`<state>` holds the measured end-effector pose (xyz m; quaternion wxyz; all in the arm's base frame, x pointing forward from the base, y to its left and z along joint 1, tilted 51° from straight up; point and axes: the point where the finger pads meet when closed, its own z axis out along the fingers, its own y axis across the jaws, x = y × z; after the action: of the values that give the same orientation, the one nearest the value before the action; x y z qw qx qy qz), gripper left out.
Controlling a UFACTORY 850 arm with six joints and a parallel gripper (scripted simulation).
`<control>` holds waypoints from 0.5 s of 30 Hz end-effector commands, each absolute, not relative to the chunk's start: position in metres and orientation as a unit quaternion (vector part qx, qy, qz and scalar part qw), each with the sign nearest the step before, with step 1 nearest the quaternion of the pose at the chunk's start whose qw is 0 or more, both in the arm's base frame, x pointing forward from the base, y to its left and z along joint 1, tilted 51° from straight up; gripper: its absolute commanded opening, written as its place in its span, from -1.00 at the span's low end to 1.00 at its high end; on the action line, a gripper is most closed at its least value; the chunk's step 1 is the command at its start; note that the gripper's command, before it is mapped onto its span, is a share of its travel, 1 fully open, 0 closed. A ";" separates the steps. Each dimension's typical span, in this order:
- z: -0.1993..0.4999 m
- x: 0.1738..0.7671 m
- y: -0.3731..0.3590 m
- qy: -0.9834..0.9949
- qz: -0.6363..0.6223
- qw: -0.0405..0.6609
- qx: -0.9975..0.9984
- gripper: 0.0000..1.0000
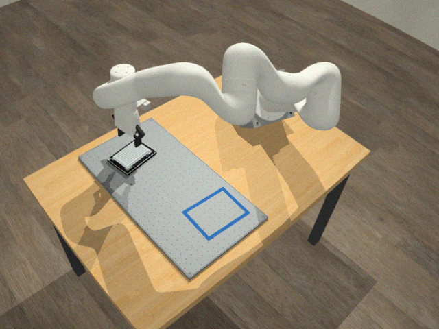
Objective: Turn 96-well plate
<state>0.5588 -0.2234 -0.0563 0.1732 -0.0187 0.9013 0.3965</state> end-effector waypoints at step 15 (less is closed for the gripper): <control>-0.071 0.567 -0.206 0.901 0.396 0.174 -0.019 1.00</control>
<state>0.5657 -0.2066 -0.0708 0.1731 -0.0187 0.9013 0.3966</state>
